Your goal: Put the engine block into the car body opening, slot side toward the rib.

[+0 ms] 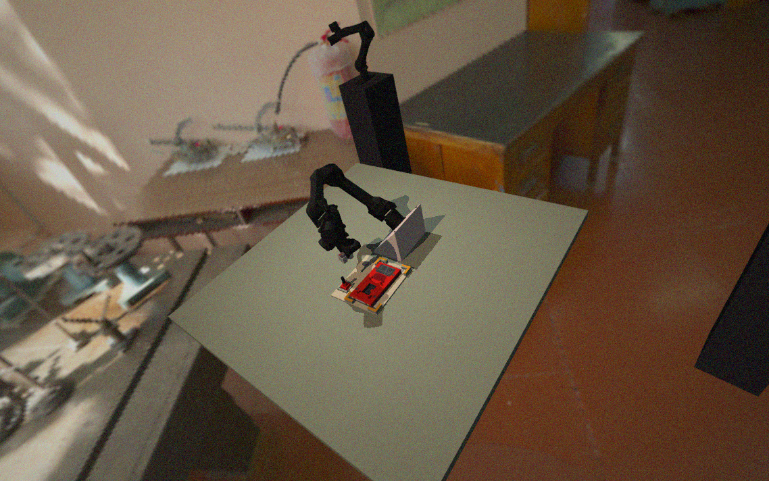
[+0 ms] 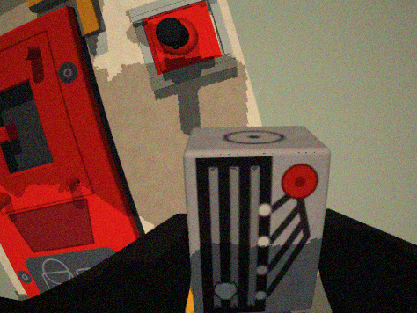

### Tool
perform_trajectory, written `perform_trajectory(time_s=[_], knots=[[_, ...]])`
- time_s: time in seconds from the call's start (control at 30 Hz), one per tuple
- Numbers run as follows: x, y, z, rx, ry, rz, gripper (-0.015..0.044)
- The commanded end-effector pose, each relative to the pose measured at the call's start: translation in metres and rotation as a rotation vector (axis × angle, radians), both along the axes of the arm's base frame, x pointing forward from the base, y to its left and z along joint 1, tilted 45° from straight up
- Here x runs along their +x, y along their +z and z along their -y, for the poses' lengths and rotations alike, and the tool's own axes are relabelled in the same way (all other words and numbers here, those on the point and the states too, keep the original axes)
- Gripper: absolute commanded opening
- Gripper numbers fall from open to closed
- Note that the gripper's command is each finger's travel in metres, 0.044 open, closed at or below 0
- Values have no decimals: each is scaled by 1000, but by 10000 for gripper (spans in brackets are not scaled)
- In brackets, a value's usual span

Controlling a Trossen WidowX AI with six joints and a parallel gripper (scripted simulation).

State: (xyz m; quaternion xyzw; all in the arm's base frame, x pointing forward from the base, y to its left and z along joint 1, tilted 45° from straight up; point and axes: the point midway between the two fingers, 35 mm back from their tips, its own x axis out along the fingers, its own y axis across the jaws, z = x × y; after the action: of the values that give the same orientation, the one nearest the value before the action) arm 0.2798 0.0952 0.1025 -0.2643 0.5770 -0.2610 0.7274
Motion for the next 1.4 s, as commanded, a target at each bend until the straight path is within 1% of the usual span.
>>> perform_trajectory(time_s=[0.0,0.67,1.37], knots=[[5,-9,-8,6,18,-14,0],[22,-62,-36,-11,79,-83,0],[32,-123,-58,-27,140,-152,0]])
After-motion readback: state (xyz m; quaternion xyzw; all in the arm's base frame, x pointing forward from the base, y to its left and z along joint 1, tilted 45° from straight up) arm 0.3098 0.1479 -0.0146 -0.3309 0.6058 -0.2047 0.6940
